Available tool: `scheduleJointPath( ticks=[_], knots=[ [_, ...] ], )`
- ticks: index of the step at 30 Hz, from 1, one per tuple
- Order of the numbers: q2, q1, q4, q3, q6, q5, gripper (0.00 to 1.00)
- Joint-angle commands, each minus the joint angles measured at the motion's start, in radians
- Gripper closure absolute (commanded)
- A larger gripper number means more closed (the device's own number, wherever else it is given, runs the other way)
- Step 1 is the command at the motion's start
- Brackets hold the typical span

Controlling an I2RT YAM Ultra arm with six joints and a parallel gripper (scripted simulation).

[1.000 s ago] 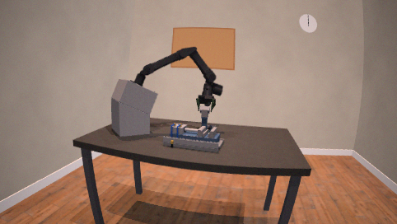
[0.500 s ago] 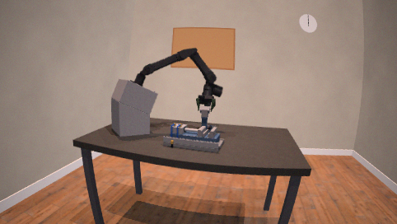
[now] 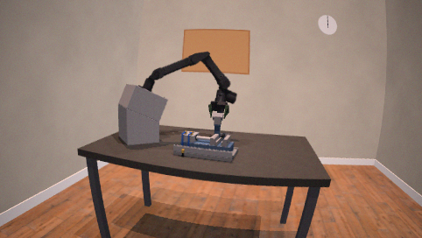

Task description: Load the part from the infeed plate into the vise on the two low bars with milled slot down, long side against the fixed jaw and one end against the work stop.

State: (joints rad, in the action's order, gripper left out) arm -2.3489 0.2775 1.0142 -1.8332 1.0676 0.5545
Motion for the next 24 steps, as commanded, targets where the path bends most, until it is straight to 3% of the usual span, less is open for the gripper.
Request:
scheduleJointPath(
  ticks=[1, 24],
  knots=[
    [-0.006, 0.002, 0.021, -0.030, -0.009, 0.019, 0.19],
    [-0.015, 0.004, 0.027, -0.037, -0.012, 0.026, 0.19]
  ],
)
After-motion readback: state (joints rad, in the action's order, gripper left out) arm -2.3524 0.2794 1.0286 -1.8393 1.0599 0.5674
